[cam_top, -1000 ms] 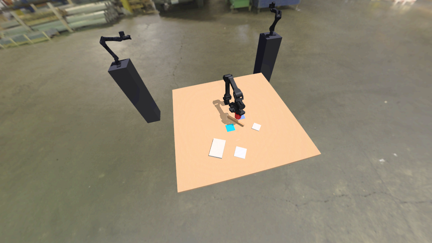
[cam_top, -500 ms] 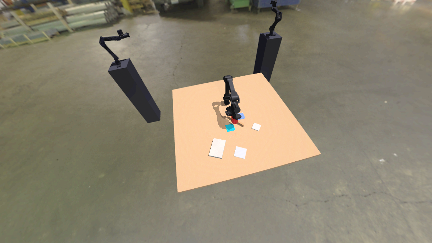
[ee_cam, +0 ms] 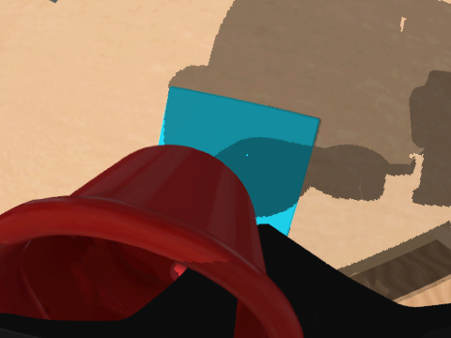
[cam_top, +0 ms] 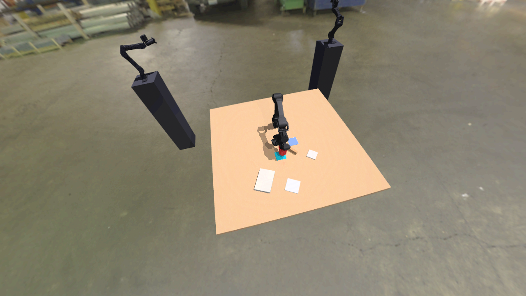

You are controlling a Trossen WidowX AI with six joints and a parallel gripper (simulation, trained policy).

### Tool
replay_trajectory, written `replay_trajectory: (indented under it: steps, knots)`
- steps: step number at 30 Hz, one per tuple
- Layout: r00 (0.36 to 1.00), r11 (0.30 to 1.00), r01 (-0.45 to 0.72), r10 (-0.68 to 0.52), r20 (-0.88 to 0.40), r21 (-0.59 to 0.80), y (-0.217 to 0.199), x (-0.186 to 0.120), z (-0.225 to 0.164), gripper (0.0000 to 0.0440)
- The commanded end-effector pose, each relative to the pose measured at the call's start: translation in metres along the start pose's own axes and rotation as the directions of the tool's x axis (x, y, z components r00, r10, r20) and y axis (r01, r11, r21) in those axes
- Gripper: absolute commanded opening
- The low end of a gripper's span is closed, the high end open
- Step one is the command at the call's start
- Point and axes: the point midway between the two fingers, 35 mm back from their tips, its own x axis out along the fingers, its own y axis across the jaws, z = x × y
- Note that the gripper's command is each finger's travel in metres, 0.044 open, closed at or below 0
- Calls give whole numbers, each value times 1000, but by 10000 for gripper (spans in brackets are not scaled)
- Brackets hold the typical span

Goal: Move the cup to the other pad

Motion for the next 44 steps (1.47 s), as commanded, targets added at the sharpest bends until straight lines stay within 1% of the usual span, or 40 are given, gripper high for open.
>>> replay_trajectory:
  steps: [1,5,8,12,15,24,29,35,37,44]
  knots:
    - [1000,1000,7,-7,5,3,-4,10,2,6]
    - [1000,1000,9,-9,9,11,-8,21,3,26]
    - [1000,1000,11,-11,10,19,-11,27,5,54]
    - [1000,999,-18,17,14,38,-8,26,10,132]
    - [999,998,-45,44,18,48,-5,22,14,136]
    - [996,994,-92,92,5,61,-9,3,16,178]
    - [992,990,-123,123,6,74,-9,-11,19,205]
    - [986,982,-167,166,19,89,-8,-33,26,228]
    - [983,979,-184,182,28,92,-7,-41,29,250]
    - [976,969,-219,214,49,114,-4,-61,40,395]
